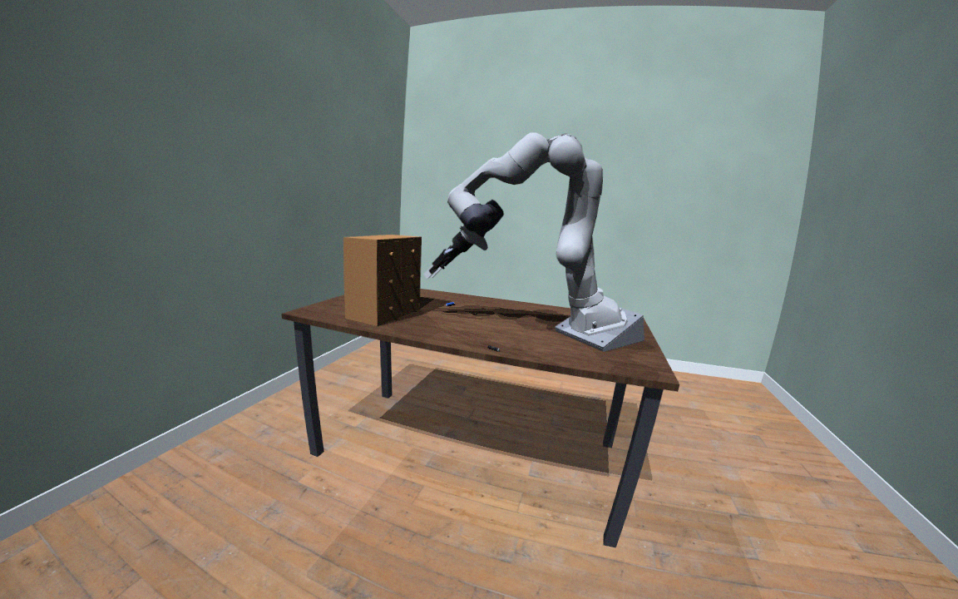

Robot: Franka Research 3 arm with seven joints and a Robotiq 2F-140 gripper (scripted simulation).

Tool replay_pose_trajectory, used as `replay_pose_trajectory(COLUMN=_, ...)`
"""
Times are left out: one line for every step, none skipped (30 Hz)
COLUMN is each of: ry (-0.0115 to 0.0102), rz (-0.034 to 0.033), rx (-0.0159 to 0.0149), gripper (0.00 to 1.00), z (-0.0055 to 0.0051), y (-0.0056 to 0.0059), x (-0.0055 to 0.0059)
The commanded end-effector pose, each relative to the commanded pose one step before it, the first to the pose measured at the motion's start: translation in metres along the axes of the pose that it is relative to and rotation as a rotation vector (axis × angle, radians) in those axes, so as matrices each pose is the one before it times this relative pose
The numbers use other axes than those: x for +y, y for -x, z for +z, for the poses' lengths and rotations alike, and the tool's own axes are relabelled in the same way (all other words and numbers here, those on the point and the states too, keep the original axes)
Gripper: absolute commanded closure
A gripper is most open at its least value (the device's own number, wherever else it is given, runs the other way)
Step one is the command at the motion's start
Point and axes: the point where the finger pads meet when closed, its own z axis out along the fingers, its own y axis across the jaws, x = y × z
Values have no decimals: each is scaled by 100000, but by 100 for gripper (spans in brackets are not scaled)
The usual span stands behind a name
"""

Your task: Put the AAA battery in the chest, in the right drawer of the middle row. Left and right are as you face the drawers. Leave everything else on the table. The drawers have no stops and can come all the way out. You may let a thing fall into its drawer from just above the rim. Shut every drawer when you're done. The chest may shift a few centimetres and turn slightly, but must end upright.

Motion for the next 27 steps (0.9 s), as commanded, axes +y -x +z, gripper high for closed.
replay_pose_trajectory(ry=450, rz=-1580, rx=-409, gripper=72, z=1138, y=579, x=245)
replay_pose_trajectory(ry=0, rz=0, rx=0, gripper=72, z=310, y=158, x=-1)
replay_pose_trajectory(ry=0, rz=0, rx=0, gripper=72, z=0, y=0, x=0)
replay_pose_trajectory(ry=0, rz=0, rx=0, gripper=72, z=0, y=0, x=0)
replay_pose_trajectory(ry=0, rz=0, rx=0, gripper=72, z=300, y=154, x=0)
replay_pose_trajectory(ry=0, rz=0, rx=0, gripper=72, z=286, y=146, x=-1)
replay_pose_trajectory(ry=0, rz=0, rx=0, gripper=72, z=269, y=137, x=-1)
replay_pose_trajectory(ry=0, rz=0, rx=0, gripper=72, z=248, y=128, x=0)
replay_pose_trajectory(ry=0, rz=0, rx=0, gripper=72, z=225, y=114, x=-1)
replay_pose_trajectory(ry=0, rz=0, rx=0, gripper=72, z=199, y=103, x=0)
replay_pose_trajectory(ry=0, rz=0, rx=0, gripper=72, z=173, y=88, x=-1)
replay_pose_trajectory(ry=0, rz=0, rx=0, gripper=72, z=145, y=74, x=0)
replay_pose_trajectory(ry=0, rz=0, rx=0, gripper=72, z=117, y=60, x=0)
replay_pose_trajectory(ry=0, rz=0, rx=0, gripper=72, z=89, y=46, x=0)
replay_pose_trajectory(ry=0, rz=0, rx=0, gripper=72, z=64, y=32, x=0)
replay_pose_trajectory(ry=0, rz=0, rx=0, gripper=72, z=41, y=21, x=0)
replay_pose_trajectory(ry=0, rz=0, rx=0, gripper=72, z=23, y=11, x=0)
replay_pose_trajectory(ry=0, rz=0, rx=0, gripper=72, z=9, y=4, x=0)
replay_pose_trajectory(ry=0, rz=0, rx=0, gripper=72, z=1, y=1, x=0)
replay_pose_trajectory(ry=0, rz=0, rx=0, gripper=72, z=0, y=0, x=0)
replay_pose_trajectory(ry=0, rz=0, rx=0, gripper=72, z=0, y=0, x=0)
replay_pose_trajectory(ry=0, rz=0, rx=0, gripper=72, z=0, y=0, x=0)
replay_pose_trajectory(ry=0, rz=0, rx=0, gripper=72, z=0, y=0, x=0)
replay_pose_trajectory(ry=0, rz=0, rx=0, gripper=72, z=0, y=0, x=0)
replay_pose_trajectory(ry=0, rz=0, rx=0, gripper=72, z=0, y=0, x=0)
replay_pose_trajectory(ry=0, rz=0, rx=0, gripper=72, z=0, y=0, x=0)
replay_pose_trajectory(ry=0, rz=0, rx=0, gripper=72, z=0, y=0, x=0)
